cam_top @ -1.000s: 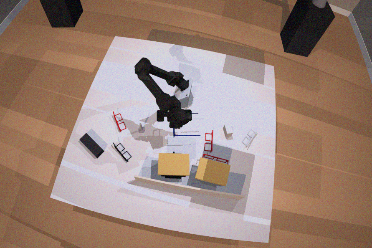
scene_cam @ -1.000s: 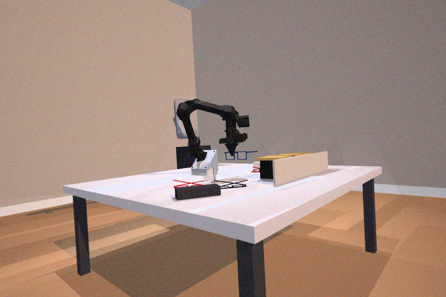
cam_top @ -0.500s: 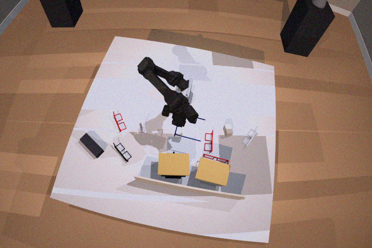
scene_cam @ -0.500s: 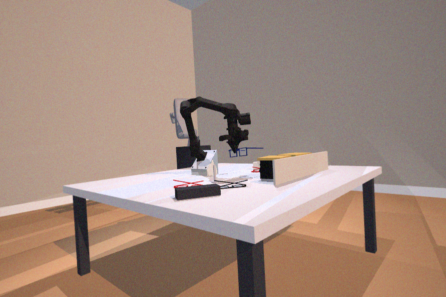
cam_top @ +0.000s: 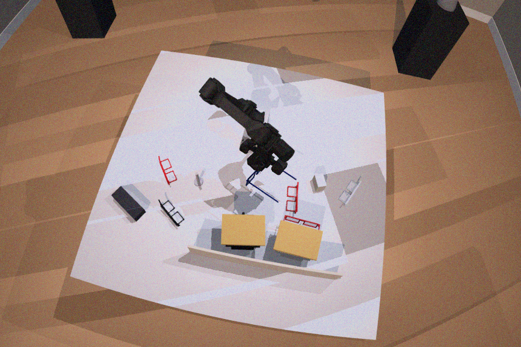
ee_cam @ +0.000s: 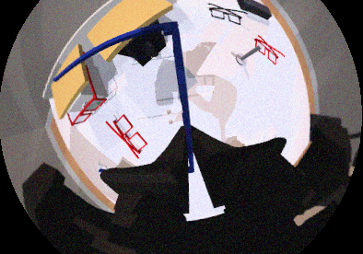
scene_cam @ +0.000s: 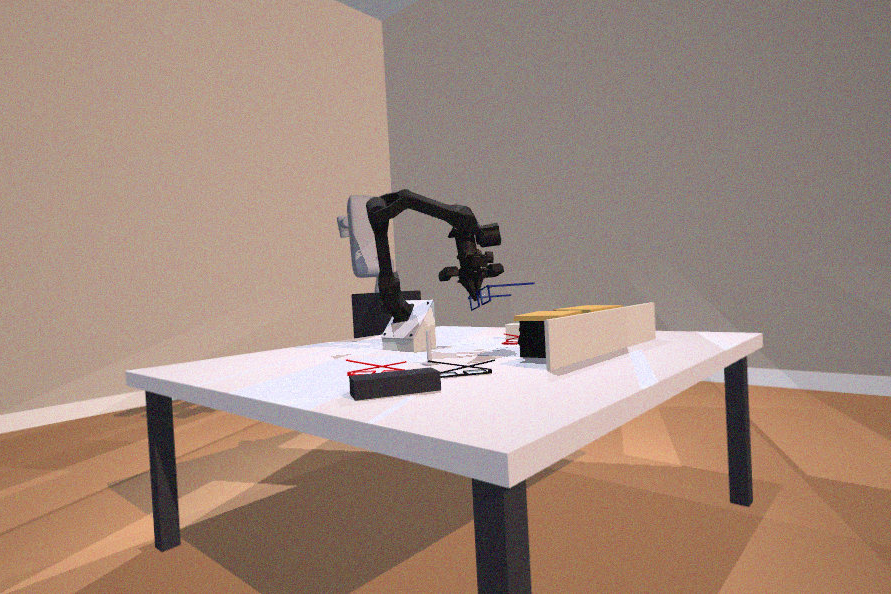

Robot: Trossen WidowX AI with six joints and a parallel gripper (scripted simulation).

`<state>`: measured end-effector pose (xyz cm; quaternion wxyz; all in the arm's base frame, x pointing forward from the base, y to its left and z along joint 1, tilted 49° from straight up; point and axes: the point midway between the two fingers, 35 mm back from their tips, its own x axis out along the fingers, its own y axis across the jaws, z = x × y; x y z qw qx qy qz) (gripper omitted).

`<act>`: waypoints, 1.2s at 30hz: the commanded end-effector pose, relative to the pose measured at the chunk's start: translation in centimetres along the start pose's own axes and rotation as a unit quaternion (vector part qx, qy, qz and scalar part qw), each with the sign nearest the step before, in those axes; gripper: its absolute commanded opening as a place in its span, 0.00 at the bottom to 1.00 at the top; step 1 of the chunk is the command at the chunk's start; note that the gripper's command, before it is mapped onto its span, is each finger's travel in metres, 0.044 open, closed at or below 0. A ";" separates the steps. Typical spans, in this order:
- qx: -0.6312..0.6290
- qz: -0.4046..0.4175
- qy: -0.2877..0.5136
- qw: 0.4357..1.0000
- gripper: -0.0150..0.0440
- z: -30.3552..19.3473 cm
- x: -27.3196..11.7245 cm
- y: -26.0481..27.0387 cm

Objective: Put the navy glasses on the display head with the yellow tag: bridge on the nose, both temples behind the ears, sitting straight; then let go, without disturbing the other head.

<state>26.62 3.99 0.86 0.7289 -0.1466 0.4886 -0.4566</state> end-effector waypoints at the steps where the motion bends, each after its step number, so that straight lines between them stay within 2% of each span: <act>1: 0.049 0.006 -0.023 0.999 0.25 -0.6 -0.5 0.7; 18: 0.271 0.064 -0.097 0.956 0.25 -3.6 -2.5 3.4; 36: 0.485 0.171 -0.133 0.847 0.25 -7.2 -4.4 5.6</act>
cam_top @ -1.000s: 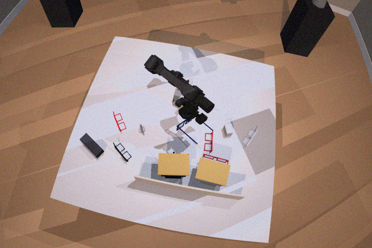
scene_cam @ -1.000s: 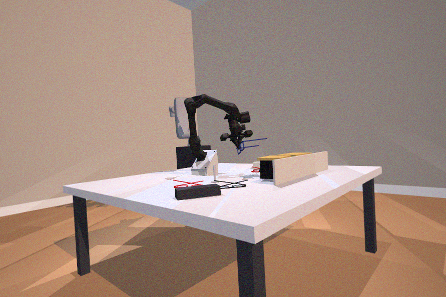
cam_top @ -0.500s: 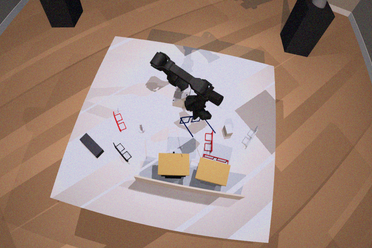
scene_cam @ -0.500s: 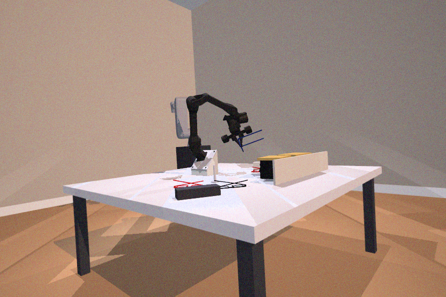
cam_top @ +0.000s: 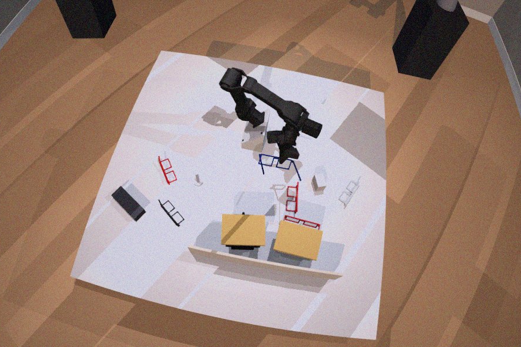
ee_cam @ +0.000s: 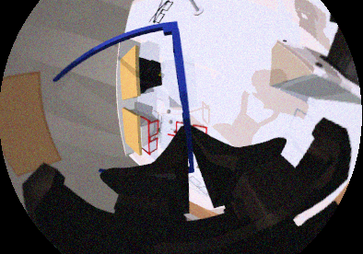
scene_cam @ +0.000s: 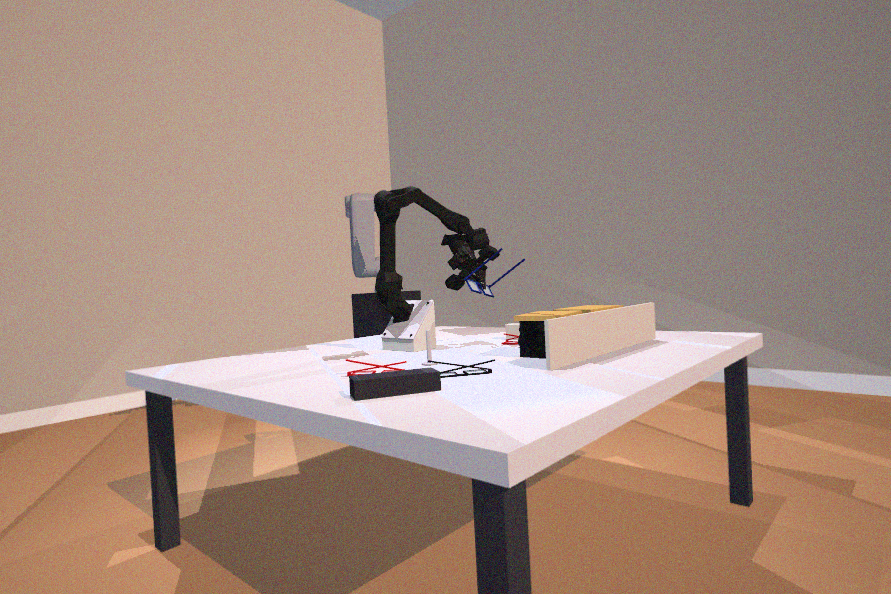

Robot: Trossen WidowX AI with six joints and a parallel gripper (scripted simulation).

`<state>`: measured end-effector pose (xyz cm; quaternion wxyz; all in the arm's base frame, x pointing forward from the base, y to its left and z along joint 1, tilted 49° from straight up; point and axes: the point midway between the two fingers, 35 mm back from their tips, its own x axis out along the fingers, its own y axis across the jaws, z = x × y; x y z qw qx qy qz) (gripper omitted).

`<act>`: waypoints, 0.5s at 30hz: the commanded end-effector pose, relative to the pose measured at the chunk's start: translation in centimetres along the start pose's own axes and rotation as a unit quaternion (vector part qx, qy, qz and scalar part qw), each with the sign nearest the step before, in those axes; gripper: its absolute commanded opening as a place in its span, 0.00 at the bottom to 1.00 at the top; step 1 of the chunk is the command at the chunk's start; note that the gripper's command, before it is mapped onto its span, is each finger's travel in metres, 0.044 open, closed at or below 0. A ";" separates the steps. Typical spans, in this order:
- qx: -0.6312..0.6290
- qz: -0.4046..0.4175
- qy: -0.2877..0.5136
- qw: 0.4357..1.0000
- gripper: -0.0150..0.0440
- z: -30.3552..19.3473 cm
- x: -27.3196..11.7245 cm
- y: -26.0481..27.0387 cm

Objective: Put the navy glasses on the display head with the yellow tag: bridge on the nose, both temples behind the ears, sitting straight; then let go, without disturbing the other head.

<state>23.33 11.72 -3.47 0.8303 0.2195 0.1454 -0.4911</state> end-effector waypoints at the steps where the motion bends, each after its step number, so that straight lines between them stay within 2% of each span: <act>1: 0.051 0.026 -0.002 0.998 0.25 -0.7 -0.6 -0.2; 9: 0.152 0.069 0.006 0.986 0.25 -2.0 -1.7 -0.8; 15: 0.136 0.059 0.005 0.989 0.25 -1.9 -1.5 -0.8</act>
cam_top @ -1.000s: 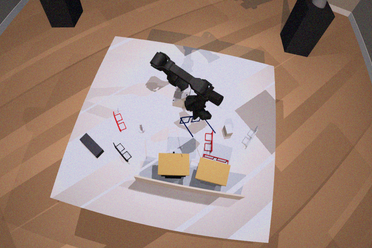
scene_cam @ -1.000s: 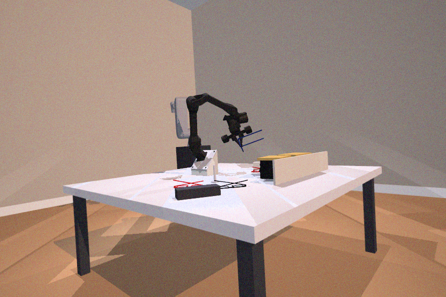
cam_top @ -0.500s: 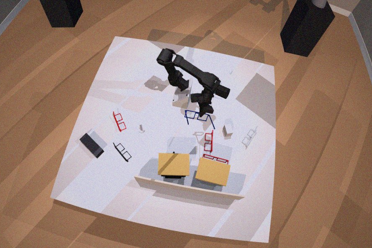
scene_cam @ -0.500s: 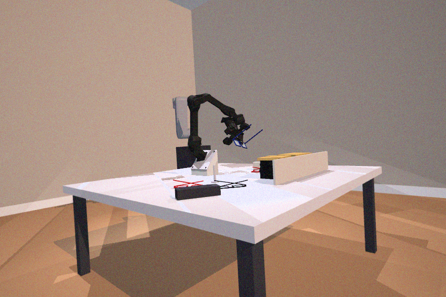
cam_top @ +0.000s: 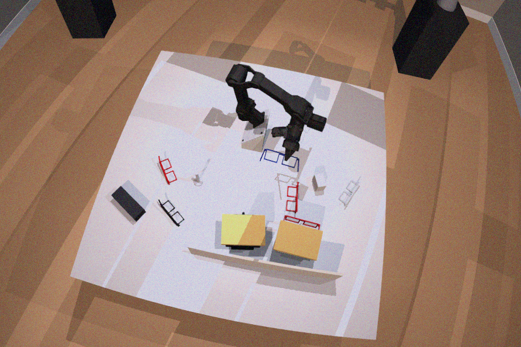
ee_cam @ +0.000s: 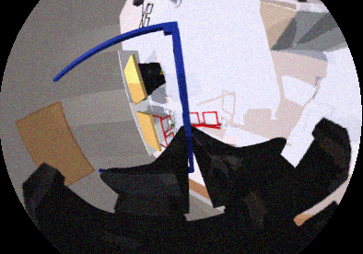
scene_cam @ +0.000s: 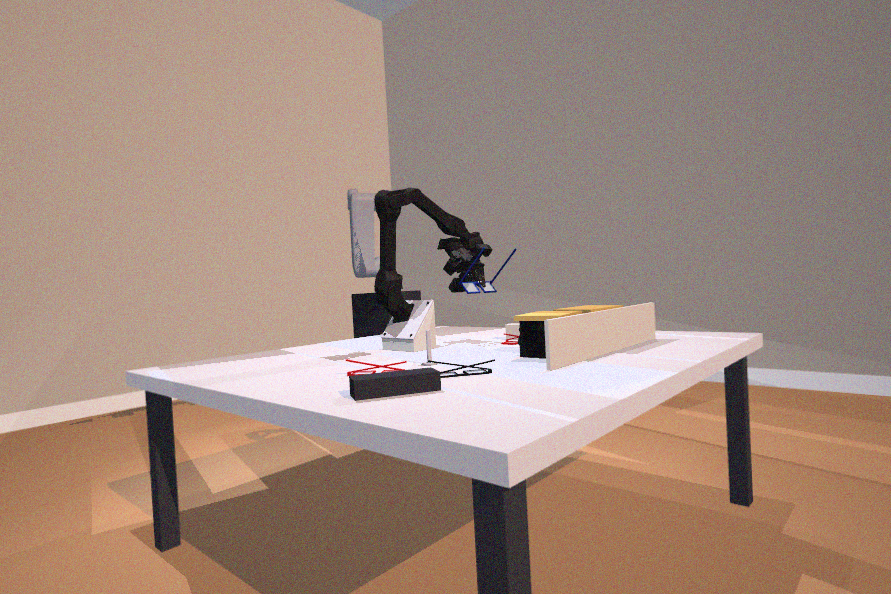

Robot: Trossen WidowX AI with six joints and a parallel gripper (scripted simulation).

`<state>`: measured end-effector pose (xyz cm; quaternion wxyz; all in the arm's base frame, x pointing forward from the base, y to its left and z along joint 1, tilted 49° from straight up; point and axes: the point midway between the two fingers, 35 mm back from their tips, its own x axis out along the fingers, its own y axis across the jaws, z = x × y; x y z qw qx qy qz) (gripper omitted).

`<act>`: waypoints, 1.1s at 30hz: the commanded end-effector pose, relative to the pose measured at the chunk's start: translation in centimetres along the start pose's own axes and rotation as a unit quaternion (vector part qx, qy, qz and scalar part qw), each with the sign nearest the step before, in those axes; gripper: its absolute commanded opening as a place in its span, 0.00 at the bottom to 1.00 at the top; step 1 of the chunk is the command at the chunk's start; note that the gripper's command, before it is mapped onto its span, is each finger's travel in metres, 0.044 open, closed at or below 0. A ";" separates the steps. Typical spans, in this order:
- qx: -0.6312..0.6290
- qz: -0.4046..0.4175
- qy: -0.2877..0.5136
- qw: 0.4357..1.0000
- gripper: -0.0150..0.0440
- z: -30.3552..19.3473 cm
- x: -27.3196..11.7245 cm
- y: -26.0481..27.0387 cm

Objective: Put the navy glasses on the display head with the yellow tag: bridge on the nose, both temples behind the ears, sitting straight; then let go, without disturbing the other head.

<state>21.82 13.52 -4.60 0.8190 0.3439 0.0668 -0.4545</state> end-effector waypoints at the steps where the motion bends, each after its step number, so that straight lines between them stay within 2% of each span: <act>1: -0.003 -0.001 0.000 1.000 0.25 0.0 0.0 0.0; 19: -0.005 -0.006 -0.001 1.000 0.25 0.1 0.1 0.1; 33: -0.058 -0.134 -0.015 0.989 0.25 3.7 3.4 1.6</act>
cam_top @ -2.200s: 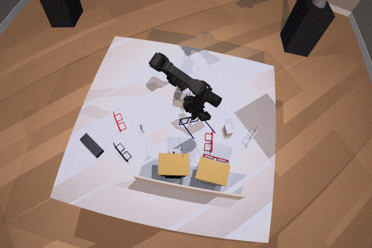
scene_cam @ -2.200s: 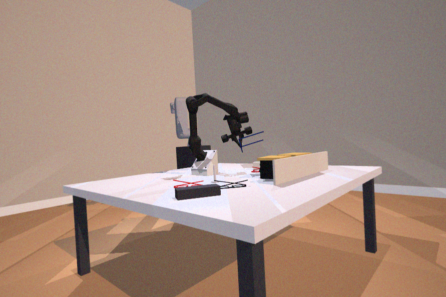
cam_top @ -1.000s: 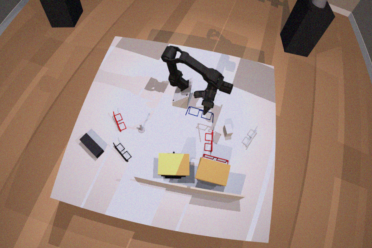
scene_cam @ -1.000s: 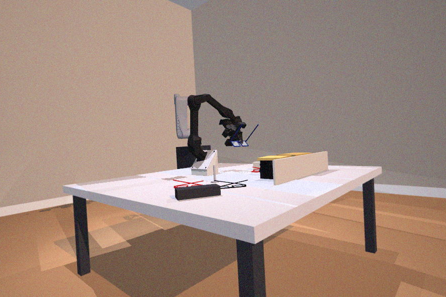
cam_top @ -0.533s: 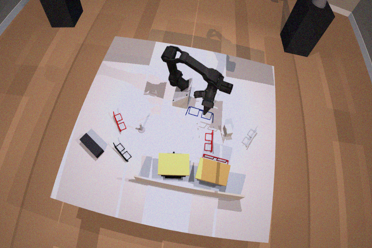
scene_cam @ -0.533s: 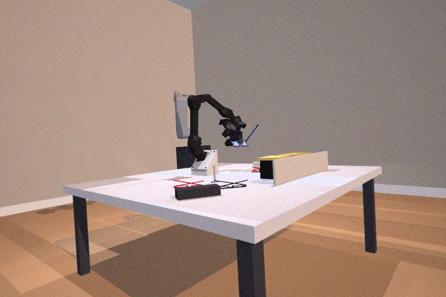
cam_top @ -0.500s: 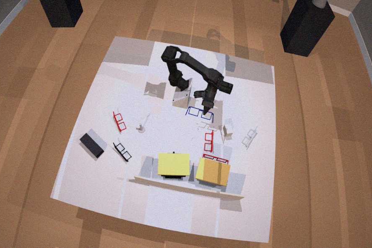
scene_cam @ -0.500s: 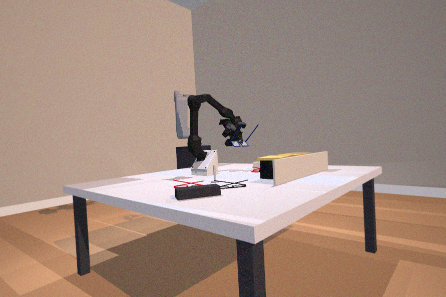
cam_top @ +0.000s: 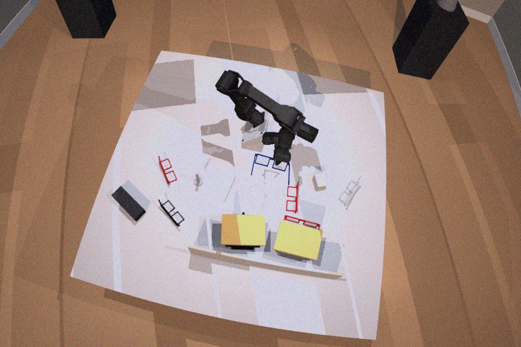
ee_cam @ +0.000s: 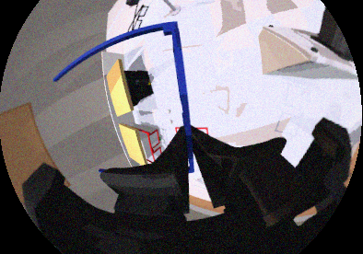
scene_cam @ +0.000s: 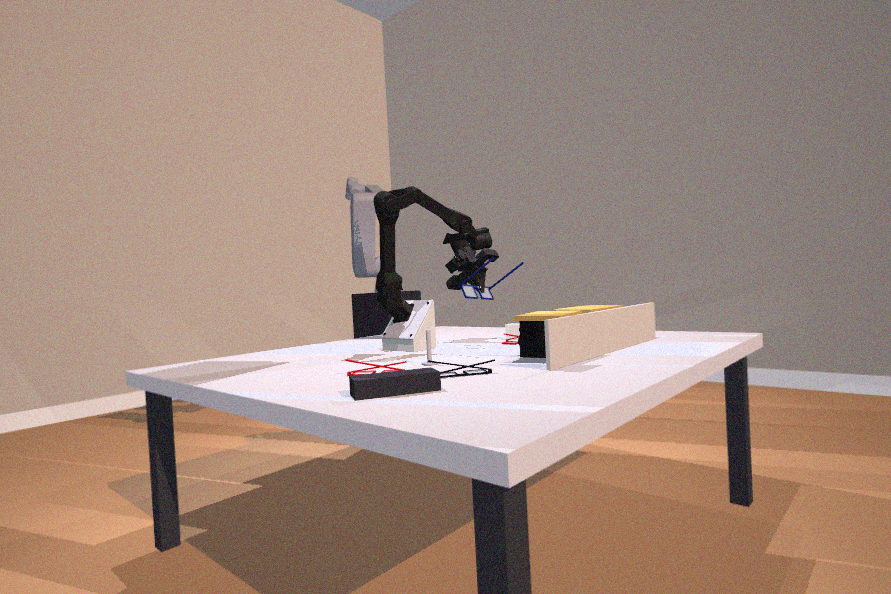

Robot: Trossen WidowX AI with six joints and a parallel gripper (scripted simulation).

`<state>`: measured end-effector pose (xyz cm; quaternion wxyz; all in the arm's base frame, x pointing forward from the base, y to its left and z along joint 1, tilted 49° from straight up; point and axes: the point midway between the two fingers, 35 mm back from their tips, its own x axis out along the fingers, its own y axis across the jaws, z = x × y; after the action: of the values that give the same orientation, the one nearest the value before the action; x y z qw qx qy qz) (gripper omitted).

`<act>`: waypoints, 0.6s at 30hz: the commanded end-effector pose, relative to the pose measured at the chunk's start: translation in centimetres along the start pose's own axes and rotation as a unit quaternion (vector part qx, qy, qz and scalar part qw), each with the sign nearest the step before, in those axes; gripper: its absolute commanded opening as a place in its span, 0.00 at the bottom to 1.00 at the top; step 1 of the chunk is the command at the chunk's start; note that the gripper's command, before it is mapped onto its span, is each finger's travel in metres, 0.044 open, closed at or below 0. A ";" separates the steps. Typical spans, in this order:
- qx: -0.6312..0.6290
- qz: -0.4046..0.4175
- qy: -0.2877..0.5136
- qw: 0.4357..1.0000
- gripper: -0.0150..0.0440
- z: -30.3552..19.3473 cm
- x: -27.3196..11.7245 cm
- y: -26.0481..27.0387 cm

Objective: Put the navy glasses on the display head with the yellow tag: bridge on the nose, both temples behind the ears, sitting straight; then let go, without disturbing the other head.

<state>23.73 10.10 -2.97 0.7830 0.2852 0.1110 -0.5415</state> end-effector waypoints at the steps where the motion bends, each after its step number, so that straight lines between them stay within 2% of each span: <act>1: -0.013 -0.037 0.003 0.999 0.25 1.1 0.7 0.6; 18: -0.069 -0.194 0.040 0.978 0.25 6.8 4.5 1.5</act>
<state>25.63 3.90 0.26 0.6920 0.2262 0.2133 -0.6515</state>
